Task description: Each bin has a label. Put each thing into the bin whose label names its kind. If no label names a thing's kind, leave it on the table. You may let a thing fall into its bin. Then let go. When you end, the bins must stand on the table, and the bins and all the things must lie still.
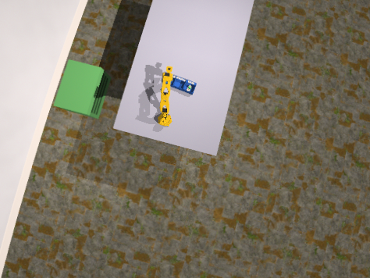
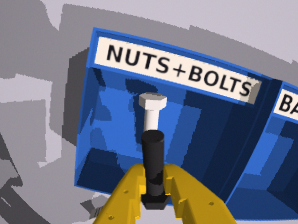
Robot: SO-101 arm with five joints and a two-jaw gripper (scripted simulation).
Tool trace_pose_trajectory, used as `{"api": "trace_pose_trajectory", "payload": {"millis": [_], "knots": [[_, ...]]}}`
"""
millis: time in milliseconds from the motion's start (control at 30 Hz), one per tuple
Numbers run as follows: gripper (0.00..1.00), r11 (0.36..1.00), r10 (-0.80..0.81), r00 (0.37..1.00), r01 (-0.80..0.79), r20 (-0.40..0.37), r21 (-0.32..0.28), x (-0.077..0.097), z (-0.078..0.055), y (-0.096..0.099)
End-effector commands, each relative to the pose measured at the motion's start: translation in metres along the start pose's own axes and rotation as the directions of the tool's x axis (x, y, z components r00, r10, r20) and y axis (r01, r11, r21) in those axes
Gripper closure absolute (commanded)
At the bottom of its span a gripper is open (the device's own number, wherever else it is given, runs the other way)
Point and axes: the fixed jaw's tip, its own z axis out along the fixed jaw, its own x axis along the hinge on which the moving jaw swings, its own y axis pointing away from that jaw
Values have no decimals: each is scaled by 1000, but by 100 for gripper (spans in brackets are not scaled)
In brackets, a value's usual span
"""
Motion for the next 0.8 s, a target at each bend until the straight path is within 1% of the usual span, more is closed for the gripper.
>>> {"api": "trace_pose_trajectory", "payload": {"millis": [0,567,767], "knots": [[100,1000,-5,996,5,92,-4,-9,-18,4],[100,1000,-5,996,5,92,-4,-9,-18,4],[100,1000,-5,996,5,92,-4,-9,-15,4]]}}
